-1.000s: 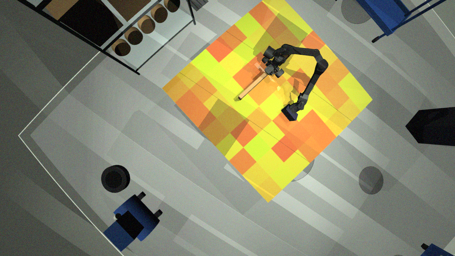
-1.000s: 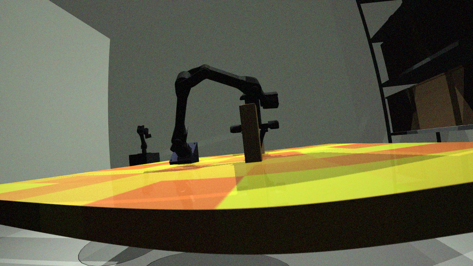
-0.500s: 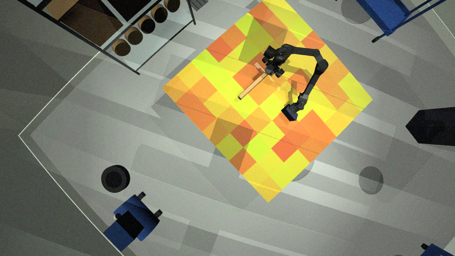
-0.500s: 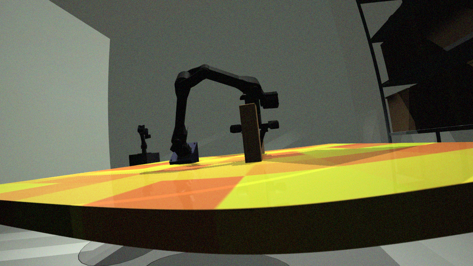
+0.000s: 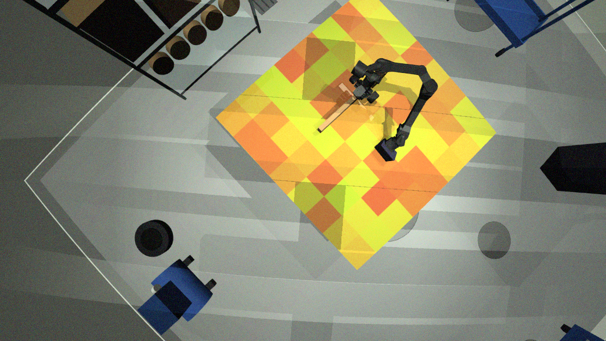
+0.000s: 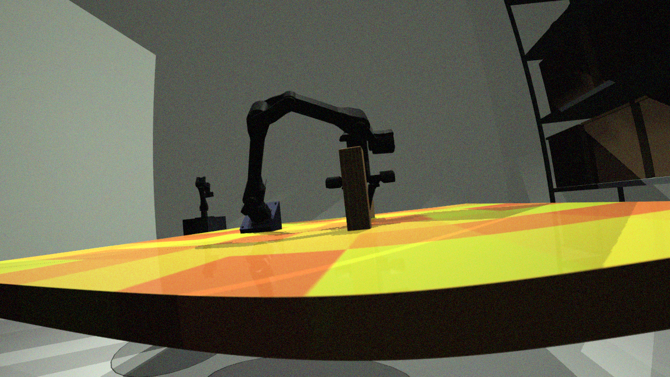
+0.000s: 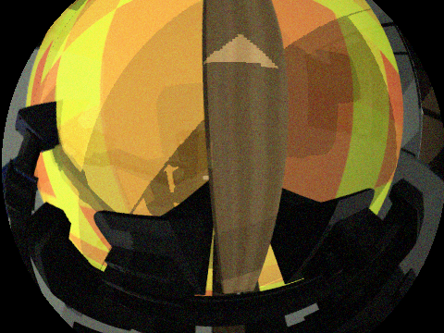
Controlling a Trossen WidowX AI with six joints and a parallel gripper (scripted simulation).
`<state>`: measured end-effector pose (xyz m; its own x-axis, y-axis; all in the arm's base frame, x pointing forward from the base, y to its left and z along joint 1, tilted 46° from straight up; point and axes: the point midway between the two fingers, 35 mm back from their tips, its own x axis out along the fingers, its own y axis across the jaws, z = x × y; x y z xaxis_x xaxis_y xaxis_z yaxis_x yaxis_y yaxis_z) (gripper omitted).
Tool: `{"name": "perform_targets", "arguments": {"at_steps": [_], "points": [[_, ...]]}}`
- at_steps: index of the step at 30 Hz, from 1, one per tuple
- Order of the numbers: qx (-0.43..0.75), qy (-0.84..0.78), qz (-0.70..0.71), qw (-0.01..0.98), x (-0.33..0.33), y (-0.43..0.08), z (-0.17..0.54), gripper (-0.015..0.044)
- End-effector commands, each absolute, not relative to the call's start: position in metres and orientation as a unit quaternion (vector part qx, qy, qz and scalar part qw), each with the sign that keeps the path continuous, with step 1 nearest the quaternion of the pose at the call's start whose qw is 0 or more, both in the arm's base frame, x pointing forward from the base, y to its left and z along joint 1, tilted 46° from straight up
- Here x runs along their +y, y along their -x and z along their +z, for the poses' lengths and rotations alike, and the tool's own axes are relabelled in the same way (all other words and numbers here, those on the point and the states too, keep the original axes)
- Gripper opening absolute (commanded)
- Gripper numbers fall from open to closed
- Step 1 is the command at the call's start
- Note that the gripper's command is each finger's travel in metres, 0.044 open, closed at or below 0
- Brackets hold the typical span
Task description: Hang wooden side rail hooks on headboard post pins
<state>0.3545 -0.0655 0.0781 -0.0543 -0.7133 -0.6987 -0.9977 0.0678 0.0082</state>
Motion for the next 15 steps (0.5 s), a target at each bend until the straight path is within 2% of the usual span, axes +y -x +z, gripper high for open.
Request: {"name": "perform_targets", "arguments": {"at_steps": [1,15], "points": [[0.673,0.637,0.260,0.272,-0.0630,-0.3560,0.0810,0.0000],[0.673,0.637,0.260,0.272,-0.0634,-0.3571,0.0829,0.0000]]}}
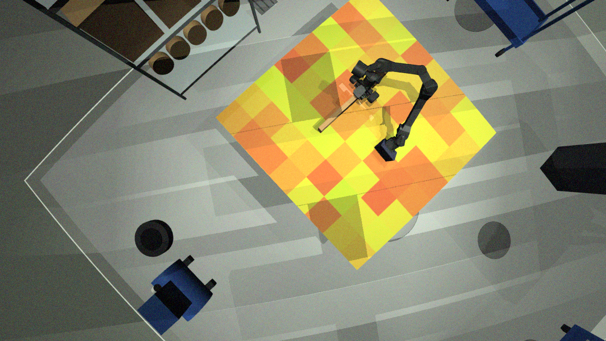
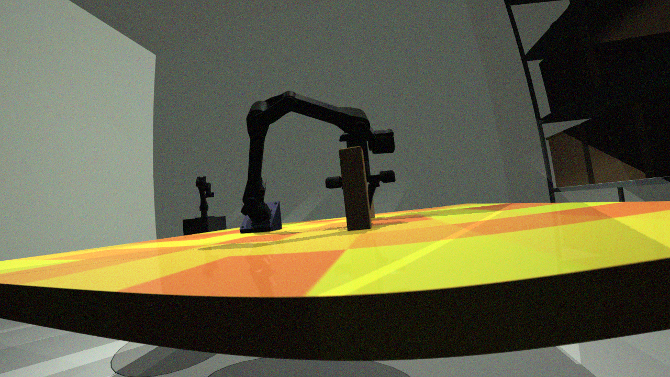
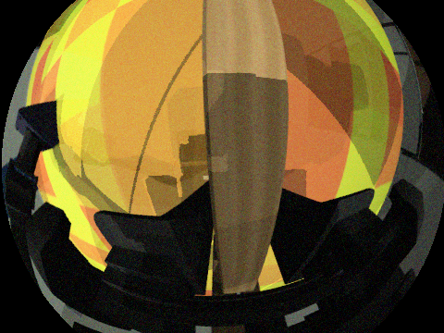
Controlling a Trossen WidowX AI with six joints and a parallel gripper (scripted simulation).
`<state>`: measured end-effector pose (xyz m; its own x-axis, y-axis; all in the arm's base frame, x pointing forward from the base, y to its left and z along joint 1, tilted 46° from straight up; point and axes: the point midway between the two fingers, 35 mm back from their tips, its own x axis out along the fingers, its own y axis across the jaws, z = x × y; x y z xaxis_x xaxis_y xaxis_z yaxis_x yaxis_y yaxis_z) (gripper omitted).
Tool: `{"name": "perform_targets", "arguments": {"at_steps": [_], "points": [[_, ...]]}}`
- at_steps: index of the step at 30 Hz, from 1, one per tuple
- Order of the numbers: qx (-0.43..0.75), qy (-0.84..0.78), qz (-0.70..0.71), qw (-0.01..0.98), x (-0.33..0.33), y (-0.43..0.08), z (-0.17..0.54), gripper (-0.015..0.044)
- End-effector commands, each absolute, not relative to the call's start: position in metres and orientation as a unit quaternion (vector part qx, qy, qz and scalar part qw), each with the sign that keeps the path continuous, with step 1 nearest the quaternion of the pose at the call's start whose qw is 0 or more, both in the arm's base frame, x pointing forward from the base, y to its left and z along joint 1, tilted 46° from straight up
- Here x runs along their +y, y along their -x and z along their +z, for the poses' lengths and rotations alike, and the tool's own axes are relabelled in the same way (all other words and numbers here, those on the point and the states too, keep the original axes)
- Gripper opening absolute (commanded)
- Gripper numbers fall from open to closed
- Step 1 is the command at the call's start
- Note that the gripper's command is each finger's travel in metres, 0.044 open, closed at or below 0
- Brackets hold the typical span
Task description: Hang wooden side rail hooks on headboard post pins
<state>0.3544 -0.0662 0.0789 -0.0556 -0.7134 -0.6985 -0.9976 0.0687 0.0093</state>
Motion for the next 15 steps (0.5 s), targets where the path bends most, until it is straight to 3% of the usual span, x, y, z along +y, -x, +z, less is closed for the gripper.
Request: {"name": "perform_targets", "arguments": {"at_steps": [1,15], "points": [[0.673,0.637,0.260,0.272,-0.0635,-0.3572,0.0830,0.0000],[0.673,0.637,0.260,0.272,-0.0647,-0.3560,0.0839,0.0000]]}}
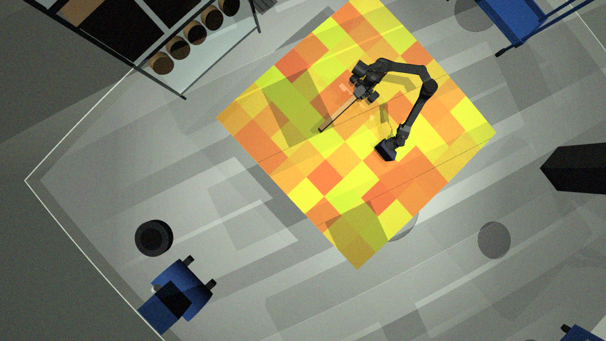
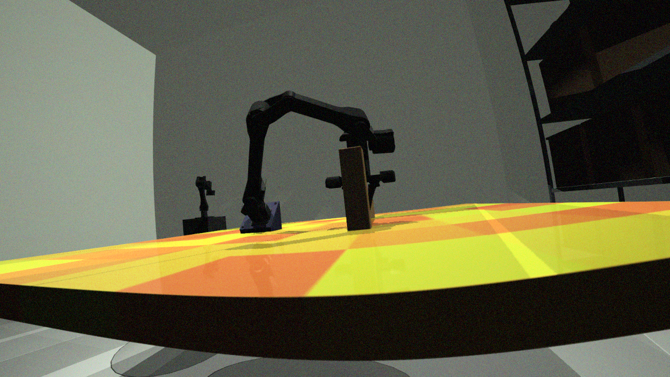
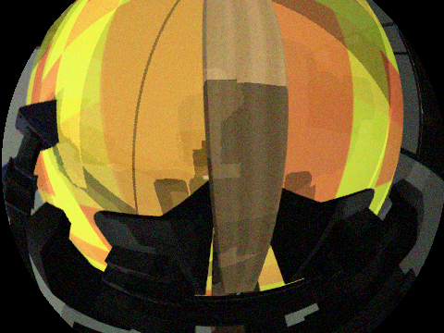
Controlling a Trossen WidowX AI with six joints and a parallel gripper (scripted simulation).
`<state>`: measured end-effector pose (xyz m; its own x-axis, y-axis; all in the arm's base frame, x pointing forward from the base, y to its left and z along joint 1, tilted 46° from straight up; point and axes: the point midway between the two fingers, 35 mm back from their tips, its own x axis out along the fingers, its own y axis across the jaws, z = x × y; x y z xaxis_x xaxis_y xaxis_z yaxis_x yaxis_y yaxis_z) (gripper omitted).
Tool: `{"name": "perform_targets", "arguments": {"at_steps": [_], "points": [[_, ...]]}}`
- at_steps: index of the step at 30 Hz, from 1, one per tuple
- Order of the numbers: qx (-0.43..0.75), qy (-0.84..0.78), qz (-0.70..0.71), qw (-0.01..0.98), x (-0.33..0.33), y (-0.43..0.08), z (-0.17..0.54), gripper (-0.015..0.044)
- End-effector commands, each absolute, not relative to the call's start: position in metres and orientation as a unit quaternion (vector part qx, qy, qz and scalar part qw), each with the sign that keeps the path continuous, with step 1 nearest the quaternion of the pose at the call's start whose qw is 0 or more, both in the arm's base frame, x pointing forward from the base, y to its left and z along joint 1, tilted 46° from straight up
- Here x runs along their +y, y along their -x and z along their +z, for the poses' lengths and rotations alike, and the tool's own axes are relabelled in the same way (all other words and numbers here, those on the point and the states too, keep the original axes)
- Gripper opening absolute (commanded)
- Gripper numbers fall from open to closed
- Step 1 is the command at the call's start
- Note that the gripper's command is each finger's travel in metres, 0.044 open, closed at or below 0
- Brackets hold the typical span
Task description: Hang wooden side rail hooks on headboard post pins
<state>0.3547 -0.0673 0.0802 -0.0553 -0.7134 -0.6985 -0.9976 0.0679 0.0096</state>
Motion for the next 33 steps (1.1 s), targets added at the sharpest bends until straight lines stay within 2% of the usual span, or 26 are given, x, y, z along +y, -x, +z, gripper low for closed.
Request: {"name": "perform_targets", "arguments": {"at_steps": [1,33], "points": [[0.673,0.637,0.260,0.272,-0.0648,-0.3559,0.0839,0.0000],[0.673,0.637,0.260,0.272,-0.0672,-0.3567,0.0867,0.0000]]}}
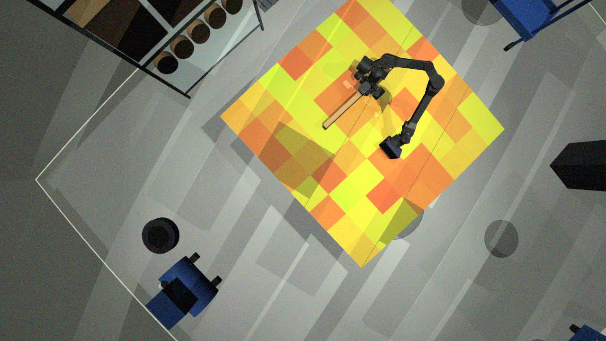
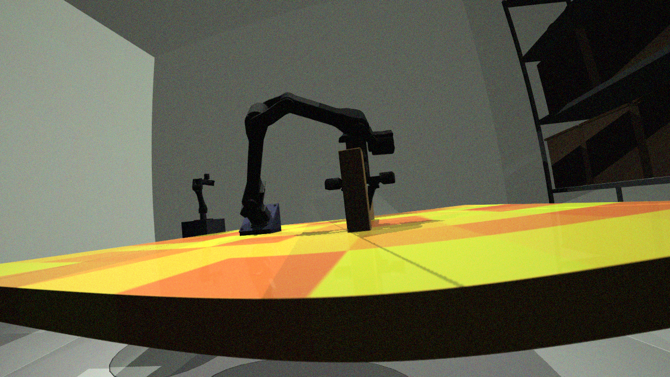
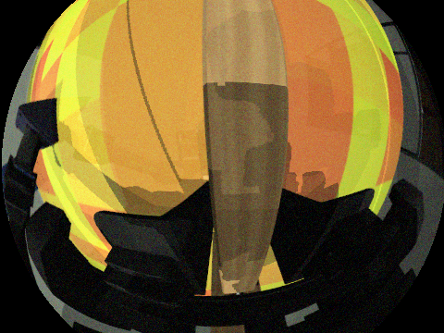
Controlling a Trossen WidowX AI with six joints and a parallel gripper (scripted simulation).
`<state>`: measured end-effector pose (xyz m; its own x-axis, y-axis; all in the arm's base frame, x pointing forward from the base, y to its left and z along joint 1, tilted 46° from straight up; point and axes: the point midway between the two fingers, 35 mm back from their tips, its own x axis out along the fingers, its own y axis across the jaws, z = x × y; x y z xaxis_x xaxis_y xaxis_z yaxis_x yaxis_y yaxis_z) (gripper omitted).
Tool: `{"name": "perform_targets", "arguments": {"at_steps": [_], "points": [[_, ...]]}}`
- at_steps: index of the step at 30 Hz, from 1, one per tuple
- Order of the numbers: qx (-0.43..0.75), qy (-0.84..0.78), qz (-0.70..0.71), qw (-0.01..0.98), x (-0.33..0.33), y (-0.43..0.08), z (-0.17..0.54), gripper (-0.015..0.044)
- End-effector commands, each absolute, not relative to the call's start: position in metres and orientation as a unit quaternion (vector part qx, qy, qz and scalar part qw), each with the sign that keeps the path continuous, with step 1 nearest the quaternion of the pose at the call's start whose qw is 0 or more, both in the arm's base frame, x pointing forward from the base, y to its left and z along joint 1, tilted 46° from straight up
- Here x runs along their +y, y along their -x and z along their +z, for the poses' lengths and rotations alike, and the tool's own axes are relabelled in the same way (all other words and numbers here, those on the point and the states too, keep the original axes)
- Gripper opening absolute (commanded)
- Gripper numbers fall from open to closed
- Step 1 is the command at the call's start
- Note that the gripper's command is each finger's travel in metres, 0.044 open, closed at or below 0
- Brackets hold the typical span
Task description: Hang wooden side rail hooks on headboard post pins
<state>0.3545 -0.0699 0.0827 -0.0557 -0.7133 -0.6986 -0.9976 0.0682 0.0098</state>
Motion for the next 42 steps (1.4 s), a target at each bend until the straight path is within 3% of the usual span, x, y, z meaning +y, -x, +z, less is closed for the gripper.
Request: {"name": "perform_targets", "arguments": {"at_steps": [1,42], "points": [[0.673,0.637,0.260,0.272,-0.0673,-0.3566,0.0868,0.0000],[0.673,0.637,0.260,0.272,-0.0706,-0.3562,0.0900,0.0000]]}}
